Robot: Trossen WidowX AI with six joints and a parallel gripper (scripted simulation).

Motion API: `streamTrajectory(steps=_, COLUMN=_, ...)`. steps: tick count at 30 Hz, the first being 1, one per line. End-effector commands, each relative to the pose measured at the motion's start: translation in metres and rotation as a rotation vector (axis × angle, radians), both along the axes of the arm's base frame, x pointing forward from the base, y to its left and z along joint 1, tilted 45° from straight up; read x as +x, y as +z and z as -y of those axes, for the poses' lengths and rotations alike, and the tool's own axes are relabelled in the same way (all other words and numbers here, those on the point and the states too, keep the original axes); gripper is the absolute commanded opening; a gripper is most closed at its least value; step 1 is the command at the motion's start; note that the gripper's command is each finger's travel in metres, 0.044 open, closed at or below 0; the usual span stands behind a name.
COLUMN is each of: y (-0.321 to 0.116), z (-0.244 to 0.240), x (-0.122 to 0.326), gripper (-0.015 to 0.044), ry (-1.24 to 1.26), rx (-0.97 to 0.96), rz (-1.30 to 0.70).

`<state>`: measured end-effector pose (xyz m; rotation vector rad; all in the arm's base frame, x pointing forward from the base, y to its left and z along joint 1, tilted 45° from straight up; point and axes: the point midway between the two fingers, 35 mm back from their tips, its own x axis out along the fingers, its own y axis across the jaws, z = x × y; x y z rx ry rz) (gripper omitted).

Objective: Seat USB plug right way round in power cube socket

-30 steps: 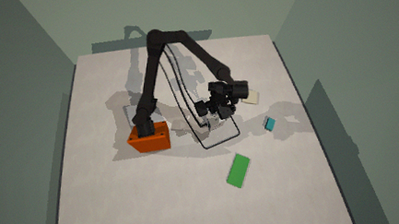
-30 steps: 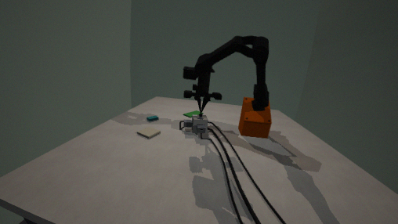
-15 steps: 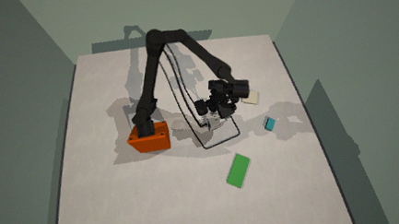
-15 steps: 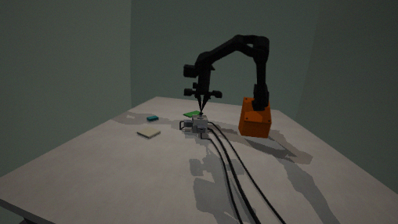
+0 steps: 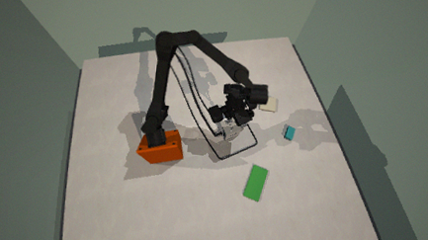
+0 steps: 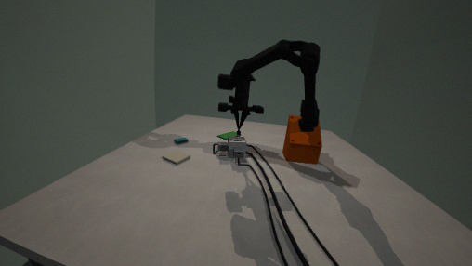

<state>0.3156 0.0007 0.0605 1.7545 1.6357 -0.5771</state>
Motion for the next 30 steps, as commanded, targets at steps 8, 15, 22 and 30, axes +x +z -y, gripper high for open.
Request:
streamTrajectory(steps=8, y=0.0032, z=0.0033, x=-0.0003, gripper=0.0, ry=0.013, rx=-0.005, rz=0.012)
streamTrajectory(steps=15, y=0.0025, z=0.0025, x=-0.0003, gripper=0.0, ry=0.115, rx=-0.02, rz=0.113)
streamTrajectory(steps=22, y=0.0023, z=0.0023, x=-0.0003, gripper=0.0, ry=0.251, rx=-0.043, rz=0.246)
streamTrajectory(steps=30, y=0.0023, z=0.0023, x=-0.0003, gripper=0.0, ry=0.4, rx=-0.068, rz=0.39)
